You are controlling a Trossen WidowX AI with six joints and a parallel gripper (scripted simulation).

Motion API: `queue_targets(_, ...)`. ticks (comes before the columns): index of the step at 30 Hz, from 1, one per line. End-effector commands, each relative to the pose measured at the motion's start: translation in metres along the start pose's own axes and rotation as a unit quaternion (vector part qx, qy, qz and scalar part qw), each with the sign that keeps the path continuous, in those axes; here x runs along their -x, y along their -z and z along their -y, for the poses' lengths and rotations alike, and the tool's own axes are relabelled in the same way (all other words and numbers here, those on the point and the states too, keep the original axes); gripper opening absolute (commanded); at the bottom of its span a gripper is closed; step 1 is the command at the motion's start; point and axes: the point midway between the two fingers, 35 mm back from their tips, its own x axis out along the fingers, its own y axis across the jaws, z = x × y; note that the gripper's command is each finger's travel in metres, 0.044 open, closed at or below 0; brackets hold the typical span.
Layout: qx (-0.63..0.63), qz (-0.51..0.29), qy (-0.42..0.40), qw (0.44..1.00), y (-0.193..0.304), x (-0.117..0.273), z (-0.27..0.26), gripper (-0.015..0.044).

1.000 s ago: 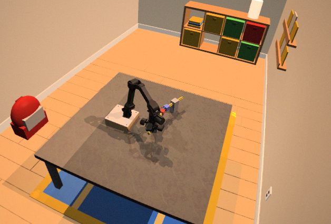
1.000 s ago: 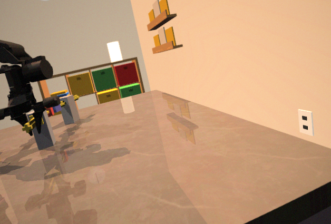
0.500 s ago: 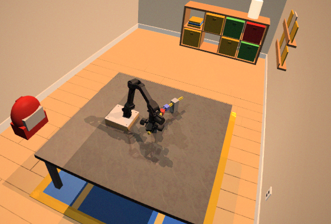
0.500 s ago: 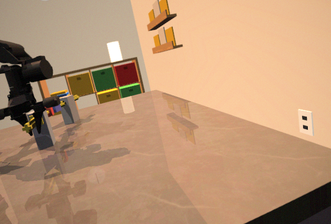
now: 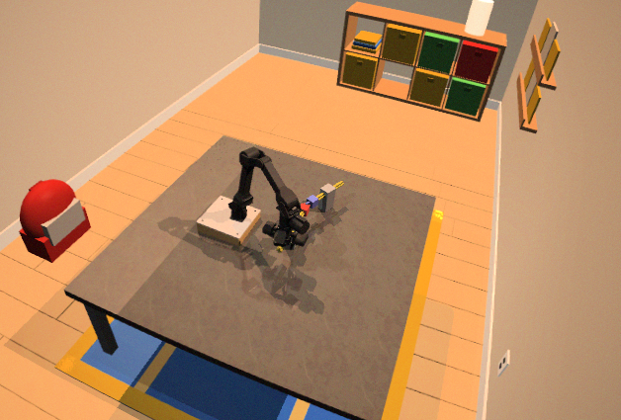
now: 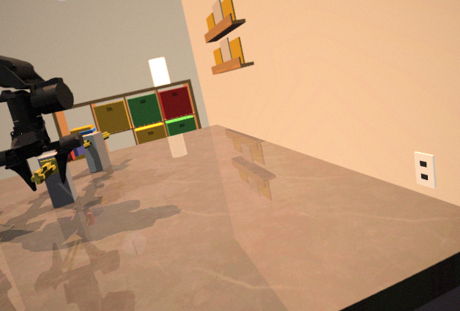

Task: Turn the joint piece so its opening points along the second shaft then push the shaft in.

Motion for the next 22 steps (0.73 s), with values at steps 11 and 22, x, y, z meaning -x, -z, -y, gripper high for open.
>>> queue_targets(11,0.0,0.0,0.0,1.0,0.0,0.0,0.0,0.044)
queue_targets(22,0.001,0.0,-0.001,1.0,-0.001,0.031,0.0,0.044)
